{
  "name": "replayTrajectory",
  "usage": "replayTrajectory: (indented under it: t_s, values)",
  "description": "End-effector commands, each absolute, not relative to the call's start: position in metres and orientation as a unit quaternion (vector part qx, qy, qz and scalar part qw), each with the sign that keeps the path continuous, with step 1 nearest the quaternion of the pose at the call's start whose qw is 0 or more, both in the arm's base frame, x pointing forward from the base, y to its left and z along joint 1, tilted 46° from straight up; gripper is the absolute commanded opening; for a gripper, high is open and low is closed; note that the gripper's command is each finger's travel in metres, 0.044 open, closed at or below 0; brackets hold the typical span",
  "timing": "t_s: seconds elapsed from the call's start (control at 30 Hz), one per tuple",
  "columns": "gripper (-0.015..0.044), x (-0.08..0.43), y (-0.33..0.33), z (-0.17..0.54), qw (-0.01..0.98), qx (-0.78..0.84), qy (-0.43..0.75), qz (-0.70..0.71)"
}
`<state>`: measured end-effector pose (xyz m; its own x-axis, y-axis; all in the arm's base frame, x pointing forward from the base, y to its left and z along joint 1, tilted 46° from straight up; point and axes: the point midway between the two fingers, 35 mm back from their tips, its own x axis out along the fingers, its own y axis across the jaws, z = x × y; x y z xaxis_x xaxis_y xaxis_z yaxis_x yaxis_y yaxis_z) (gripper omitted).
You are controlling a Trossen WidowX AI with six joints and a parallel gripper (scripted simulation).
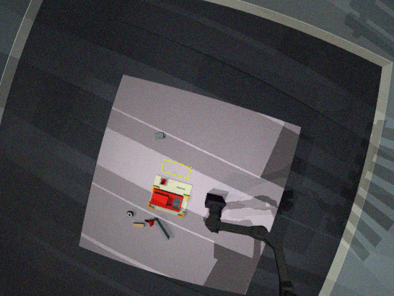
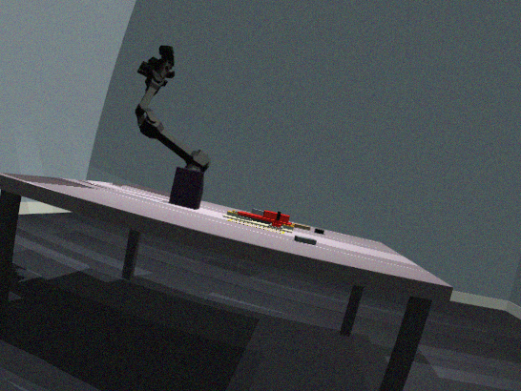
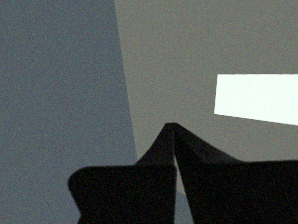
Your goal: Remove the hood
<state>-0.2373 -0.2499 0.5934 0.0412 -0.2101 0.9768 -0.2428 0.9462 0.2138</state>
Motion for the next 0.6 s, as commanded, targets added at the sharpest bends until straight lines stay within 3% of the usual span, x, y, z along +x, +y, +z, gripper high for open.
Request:
replayTrajectory:
  t_s: [0.0,0.5,0.57]
  values:
    - [0.0026,-0.237,-0.249,0.594,0.703,0.163,-0.692,0.012]
    - [0.0420,-0.147,-0.142,0.646,0.786,0.050,-0.611,0.086]
    - [0.0440,-0.132,-0.126,0.650,0.796,0.030,-0.597,0.096]
